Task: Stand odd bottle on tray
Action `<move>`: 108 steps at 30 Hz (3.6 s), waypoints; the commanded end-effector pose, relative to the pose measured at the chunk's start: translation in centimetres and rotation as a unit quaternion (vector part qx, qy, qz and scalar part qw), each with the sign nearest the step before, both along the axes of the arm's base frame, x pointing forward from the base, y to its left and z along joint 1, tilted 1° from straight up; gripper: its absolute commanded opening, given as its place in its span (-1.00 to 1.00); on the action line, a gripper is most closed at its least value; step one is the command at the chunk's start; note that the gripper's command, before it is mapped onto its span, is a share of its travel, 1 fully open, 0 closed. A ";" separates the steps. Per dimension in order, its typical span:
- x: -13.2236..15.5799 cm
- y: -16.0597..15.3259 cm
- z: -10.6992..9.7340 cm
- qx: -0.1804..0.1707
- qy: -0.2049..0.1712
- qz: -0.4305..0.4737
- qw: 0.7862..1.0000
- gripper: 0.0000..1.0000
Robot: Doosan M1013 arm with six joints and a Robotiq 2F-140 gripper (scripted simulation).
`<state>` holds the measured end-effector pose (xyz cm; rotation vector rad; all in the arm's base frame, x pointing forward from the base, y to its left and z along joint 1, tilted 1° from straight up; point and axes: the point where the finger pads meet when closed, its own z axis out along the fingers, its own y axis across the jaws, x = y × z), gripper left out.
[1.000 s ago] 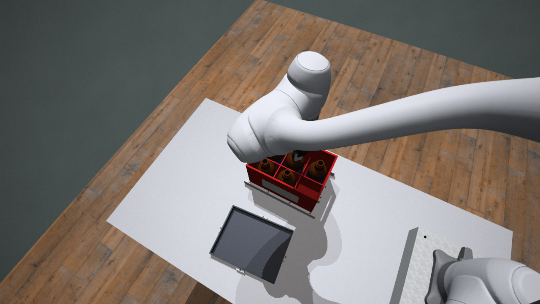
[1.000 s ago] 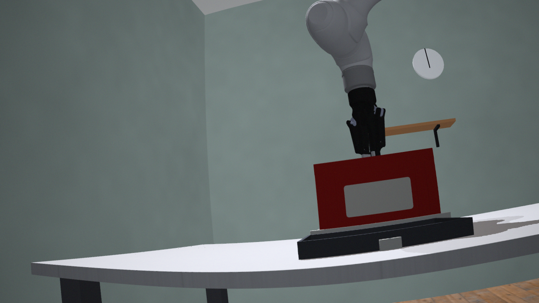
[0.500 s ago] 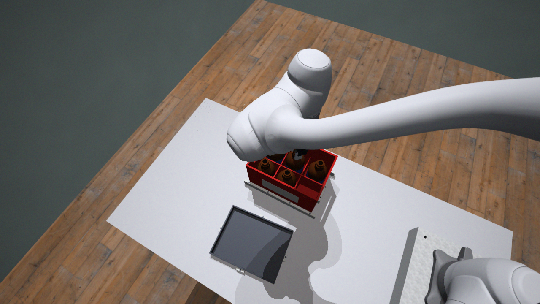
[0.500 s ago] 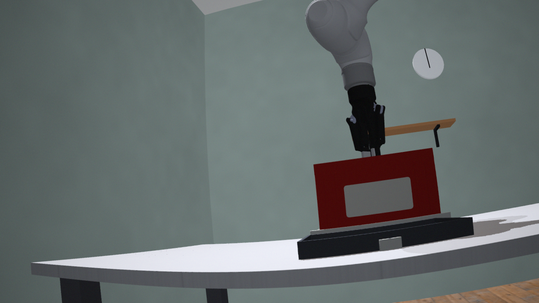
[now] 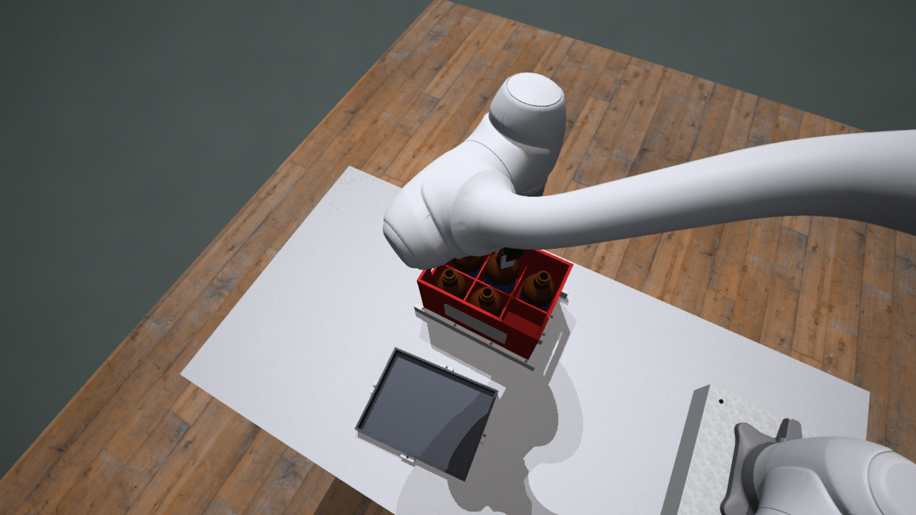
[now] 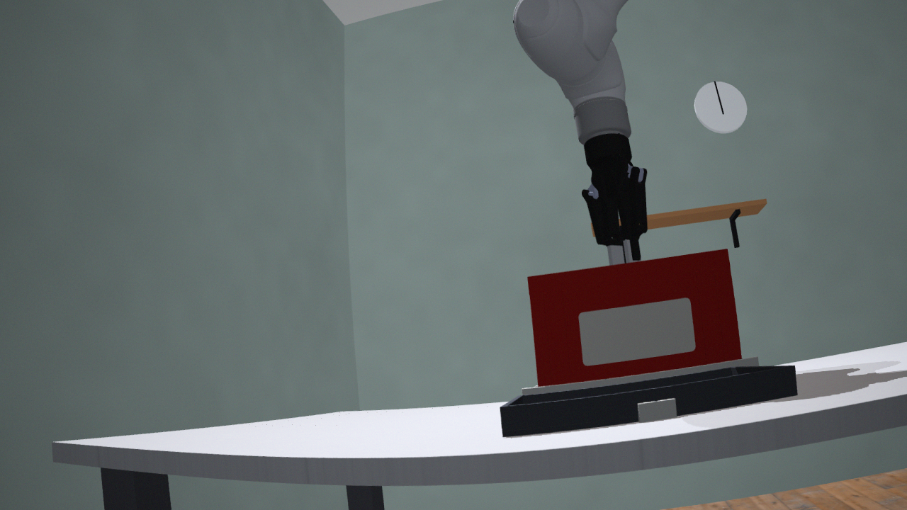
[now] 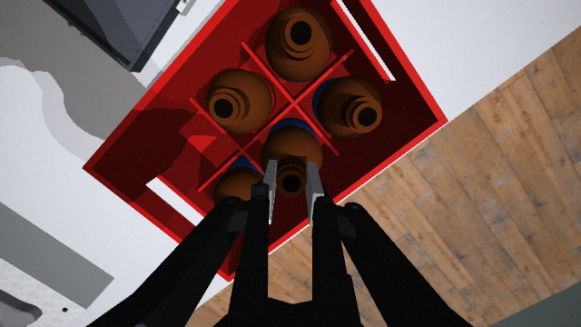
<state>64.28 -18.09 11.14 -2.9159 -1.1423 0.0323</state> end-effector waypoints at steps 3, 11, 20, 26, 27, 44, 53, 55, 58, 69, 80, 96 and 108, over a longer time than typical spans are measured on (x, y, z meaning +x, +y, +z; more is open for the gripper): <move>0.0 0.0 0.6 0.000 0.000 0.000 1.000 -1.00; 0.0 0.0 1.2 0.000 0.000 0.000 1.000 -1.00; -0.1 0.0 1.7 0.000 0.000 0.000 1.000 -1.00; -0.1 0.0 1.7 0.000 0.000 0.000 1.000 -1.00; -0.1 0.0 1.7 0.000 0.000 0.000 1.000 -1.00; -0.1 0.0 1.7 0.000 0.000 0.000 1.000 -1.00; -0.1 0.0 1.7 0.000 0.000 0.000 1.000 -1.00; -0.1 0.0 1.7 0.000 0.000 0.000 1.000 -1.00; -0.1 0.0 1.7 0.000 0.000 0.000 1.000 -1.00; -0.1 0.0 1.8 0.000 0.000 0.000 1.000 -1.00; -0.1 0.0 2.1 0.000 0.000 0.000 1.000 -1.00; 0.0 0.0 3.4 0.000 0.000 0.000 1.000 -1.00; 0.0 0.0 4.9 0.000 0.000 0.000 1.000 -1.00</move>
